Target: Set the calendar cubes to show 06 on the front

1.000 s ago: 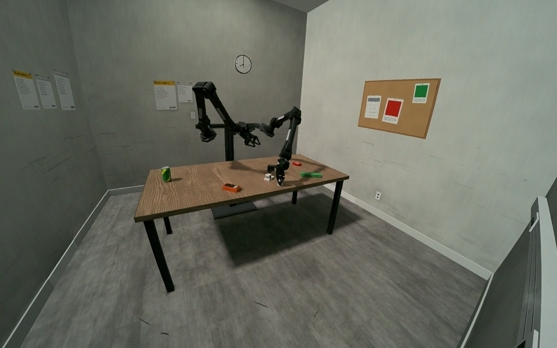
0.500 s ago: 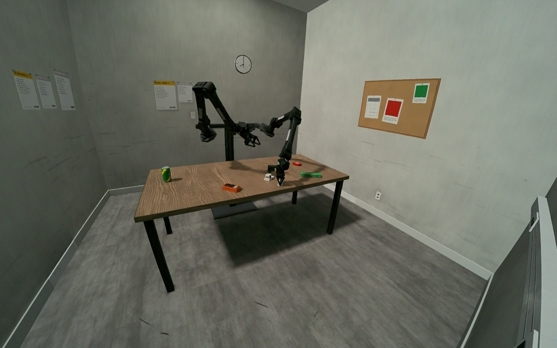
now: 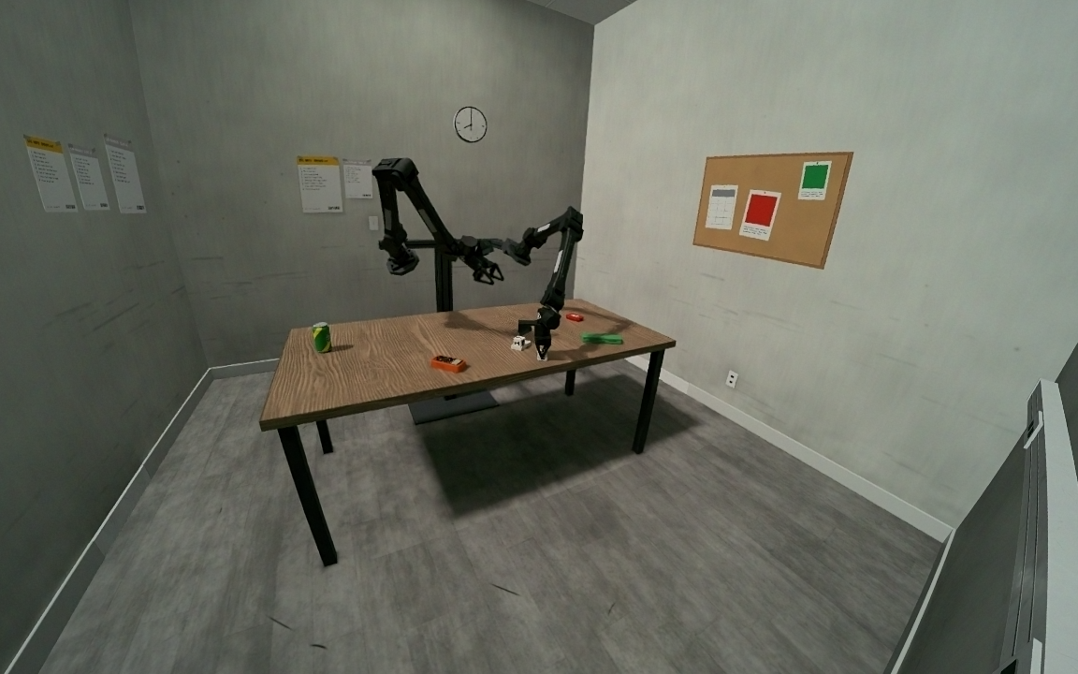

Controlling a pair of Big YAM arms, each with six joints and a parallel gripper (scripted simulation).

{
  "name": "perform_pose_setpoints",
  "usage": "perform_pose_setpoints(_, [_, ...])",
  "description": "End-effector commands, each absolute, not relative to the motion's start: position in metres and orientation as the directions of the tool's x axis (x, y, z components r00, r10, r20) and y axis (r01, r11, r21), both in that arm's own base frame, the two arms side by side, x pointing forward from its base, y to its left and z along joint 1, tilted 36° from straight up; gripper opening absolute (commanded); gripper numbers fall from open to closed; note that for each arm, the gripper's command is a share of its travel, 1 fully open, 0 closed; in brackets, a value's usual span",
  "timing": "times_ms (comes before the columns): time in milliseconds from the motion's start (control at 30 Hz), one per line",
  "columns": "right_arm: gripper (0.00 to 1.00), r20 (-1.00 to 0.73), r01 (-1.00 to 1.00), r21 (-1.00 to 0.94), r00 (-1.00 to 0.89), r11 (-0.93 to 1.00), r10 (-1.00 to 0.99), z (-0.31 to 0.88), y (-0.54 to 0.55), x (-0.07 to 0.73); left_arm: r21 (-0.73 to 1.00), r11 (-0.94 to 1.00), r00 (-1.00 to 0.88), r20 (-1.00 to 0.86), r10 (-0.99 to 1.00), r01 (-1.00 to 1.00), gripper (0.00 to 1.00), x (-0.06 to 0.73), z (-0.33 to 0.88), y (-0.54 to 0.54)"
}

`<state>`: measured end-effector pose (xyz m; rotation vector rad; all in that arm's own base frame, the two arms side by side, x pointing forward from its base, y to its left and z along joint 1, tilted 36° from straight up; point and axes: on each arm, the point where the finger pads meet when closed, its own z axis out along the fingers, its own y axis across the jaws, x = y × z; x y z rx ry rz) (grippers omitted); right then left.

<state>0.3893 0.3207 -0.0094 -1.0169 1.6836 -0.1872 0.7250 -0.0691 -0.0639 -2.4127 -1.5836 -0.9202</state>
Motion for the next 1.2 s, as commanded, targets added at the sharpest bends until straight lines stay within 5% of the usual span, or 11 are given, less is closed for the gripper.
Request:
perform_pose_setpoints(0, [1.0, -0.721, -0.521, -0.586, -0.015, 0.621, -0.693, -0.004, 0.326, 0.393, 0.251, -0.438, 0.25, 0.541, 0.803, 0.863, 0.01, 0.728, -0.058, -0.071])
perform_pose_setpoints(33, [1.0, -0.721, -0.521, -0.586, -0.015, 0.621, -0.693, -0.004, 0.326, 0.393, 0.248, -0.44, 0.253, 0.541, 0.802, 0.863, 0.0, 0.728, -0.058, -0.07])
perform_pose_setpoints(67, [1.0, -0.721, -0.521, -0.586, -0.015, 0.621, -0.693, -0.004, 0.326, 0.393, 0.245, -0.441, 0.256, 0.542, 0.801, 0.863, 0.11, 0.727, -0.058, -0.07])
perform_pose_setpoints(133, [1.0, -0.721, -0.521, -0.586, -0.015, 0.621, -0.693, -0.004, 0.326, 0.393, 0.245, -0.441, 0.256, 0.542, 0.801, 0.863, 0.11, 0.727, -0.058, -0.07])
perform_pose_setpoints(200, [1.0, -0.721, -0.521, -0.586, -0.015, 0.621, -0.693, -0.004, 0.326, 0.393, 0.246, -0.438, 0.252, 0.541, 0.802, 0.865, 0.34, 0.723, -0.045, -0.071])
perform_pose_setpoints(233, [1.0, -0.721, -0.521, -0.586, -0.015, 0.621, -0.693, -0.004, 0.326, 0.393, 0.245, -0.453, 0.266, 0.542, 0.797, 0.857, 0.35, 0.719, -0.041, -0.085])
perform_pose_setpoints(733, [1.0, -0.696, -0.515, -0.613, -0.005, 0.599, -0.718, 0.002, 0.324, 0.402, 0.233, -0.442, 0.265, 0.535, 0.802, 0.866, 0.35, 0.688, -0.005, -0.112])
perform_pose_setpoints(1167, [1.0, -0.382, -0.803, -0.589, 0.175, 0.093, -0.908, -0.018, 0.319, 0.391, 0.272, -0.446, 0.249, 0.538, 0.805, 0.853, 0.35, 0.585, -0.027, -0.104])
